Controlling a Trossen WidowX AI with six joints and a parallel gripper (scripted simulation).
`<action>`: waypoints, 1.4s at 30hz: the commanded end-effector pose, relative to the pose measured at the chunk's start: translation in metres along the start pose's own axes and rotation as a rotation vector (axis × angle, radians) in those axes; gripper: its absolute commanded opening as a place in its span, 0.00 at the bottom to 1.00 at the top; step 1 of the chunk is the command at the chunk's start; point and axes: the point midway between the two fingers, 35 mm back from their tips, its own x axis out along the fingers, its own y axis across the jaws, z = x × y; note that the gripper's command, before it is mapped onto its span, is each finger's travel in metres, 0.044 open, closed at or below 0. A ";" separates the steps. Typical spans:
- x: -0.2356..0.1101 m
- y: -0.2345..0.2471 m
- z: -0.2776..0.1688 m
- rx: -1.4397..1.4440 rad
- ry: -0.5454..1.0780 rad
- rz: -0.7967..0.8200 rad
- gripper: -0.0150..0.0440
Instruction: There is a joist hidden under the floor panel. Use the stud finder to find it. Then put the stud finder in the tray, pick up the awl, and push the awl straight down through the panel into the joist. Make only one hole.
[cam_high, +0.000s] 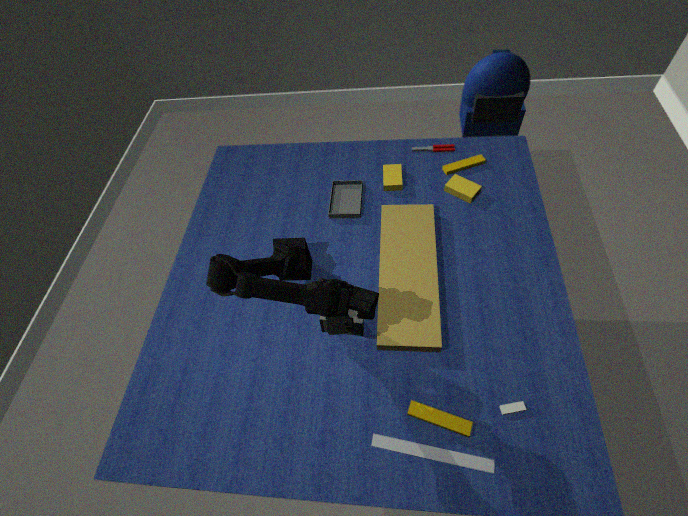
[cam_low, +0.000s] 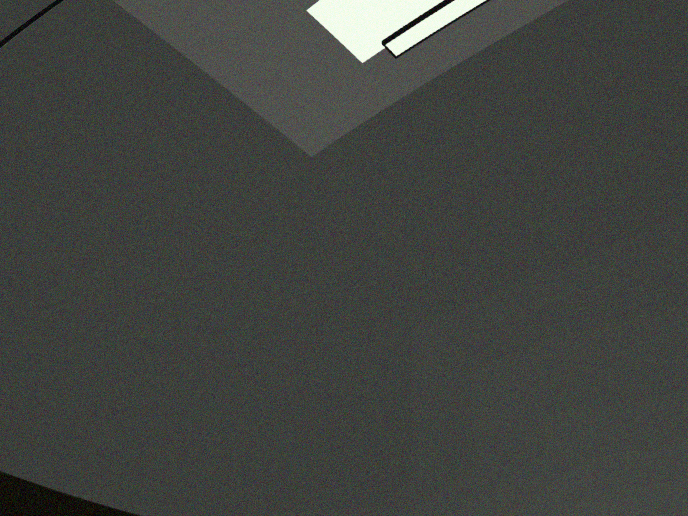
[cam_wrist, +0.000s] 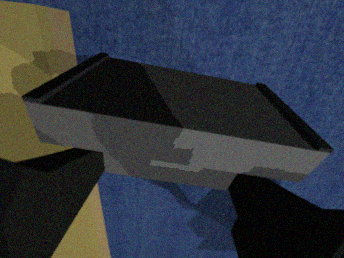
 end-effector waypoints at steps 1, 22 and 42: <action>-0.002 0.001 0.002 0.000 0.025 0.009 0.25; -0.001 0.001 0.005 -0.004 0.146 0.006 0.25; -0.001 0.001 0.008 -0.007 0.256 0.006 0.25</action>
